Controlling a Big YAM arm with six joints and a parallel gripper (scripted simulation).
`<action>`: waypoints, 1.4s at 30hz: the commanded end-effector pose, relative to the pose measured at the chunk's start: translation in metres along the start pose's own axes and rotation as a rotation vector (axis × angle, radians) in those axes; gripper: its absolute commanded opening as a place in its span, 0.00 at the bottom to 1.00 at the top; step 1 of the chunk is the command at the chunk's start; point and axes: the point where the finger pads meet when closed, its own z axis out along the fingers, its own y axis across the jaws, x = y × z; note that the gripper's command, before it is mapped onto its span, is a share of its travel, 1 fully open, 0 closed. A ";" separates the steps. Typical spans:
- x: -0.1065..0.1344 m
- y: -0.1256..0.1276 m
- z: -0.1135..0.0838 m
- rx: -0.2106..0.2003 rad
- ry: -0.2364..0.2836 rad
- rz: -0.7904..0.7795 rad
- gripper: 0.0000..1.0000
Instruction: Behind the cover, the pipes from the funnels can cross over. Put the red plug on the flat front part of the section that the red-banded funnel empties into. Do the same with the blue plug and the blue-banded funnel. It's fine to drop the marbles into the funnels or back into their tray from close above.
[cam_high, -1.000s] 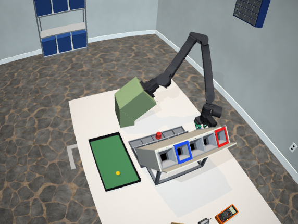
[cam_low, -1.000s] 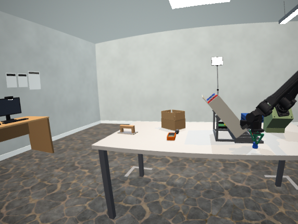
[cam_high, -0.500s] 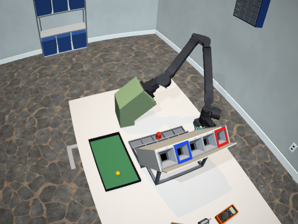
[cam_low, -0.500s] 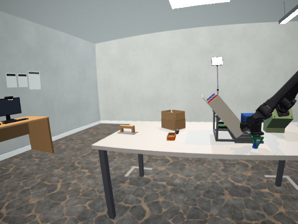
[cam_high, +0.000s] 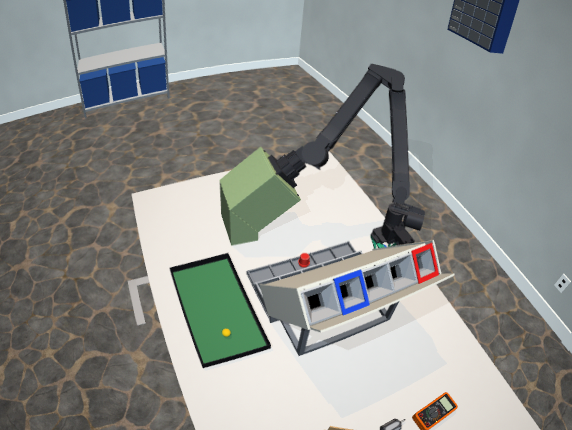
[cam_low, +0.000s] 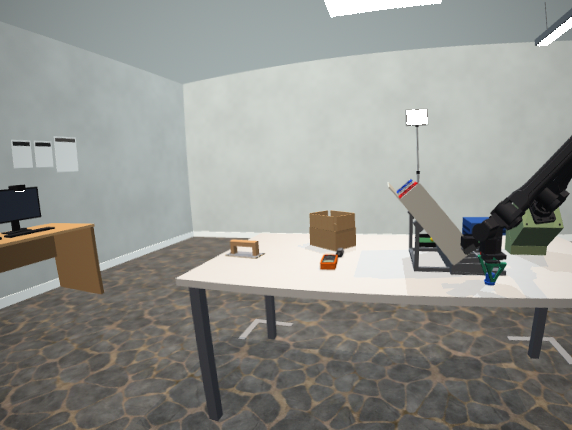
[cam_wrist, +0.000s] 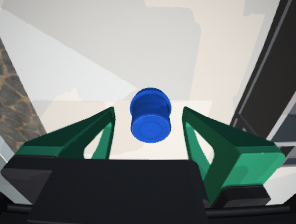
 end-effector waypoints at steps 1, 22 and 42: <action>0.005 -0.007 0.007 0.011 0.015 0.019 0.63; 0.006 -0.006 0.009 0.008 0.016 0.013 0.63; 0.004 -0.006 0.009 0.008 0.013 0.014 0.63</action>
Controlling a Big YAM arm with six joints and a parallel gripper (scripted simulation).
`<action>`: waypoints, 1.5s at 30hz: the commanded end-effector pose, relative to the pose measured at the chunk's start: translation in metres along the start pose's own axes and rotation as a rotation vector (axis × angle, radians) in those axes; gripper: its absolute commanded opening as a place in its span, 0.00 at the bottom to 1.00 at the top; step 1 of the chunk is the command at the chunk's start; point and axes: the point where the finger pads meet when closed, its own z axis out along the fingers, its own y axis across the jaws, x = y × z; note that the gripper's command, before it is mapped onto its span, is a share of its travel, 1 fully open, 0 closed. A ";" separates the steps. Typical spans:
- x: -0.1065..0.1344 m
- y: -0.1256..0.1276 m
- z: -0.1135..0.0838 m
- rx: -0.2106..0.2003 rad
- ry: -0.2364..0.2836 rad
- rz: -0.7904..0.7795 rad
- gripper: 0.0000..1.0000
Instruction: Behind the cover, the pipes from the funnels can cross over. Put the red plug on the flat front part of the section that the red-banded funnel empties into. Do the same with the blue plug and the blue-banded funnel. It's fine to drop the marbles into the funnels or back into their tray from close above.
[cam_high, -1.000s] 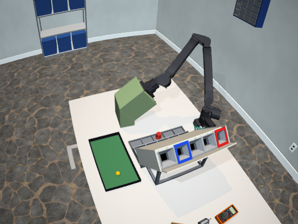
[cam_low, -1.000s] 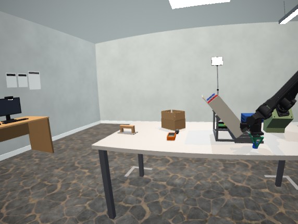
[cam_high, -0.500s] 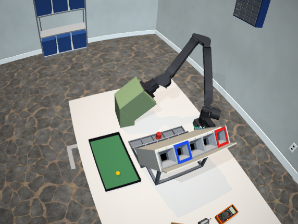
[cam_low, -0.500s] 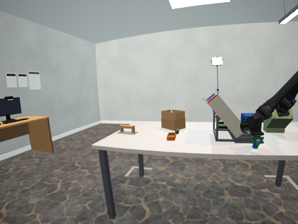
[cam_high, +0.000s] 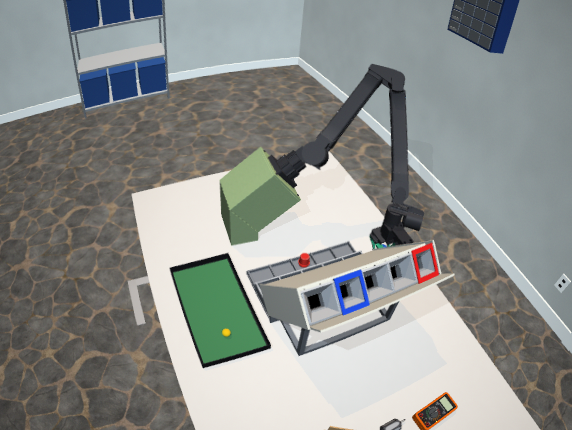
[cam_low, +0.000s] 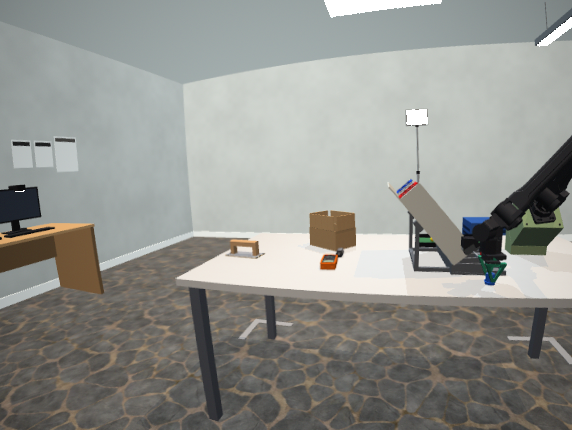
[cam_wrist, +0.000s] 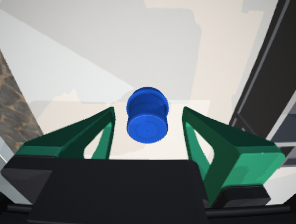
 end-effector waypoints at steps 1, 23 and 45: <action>0.002 -0.003 0.007 0.007 0.012 0.013 0.63; 0.002 -0.003 0.007 0.007 0.012 0.011 0.00; 0.002 -0.003 0.007 0.007 0.012 0.011 0.00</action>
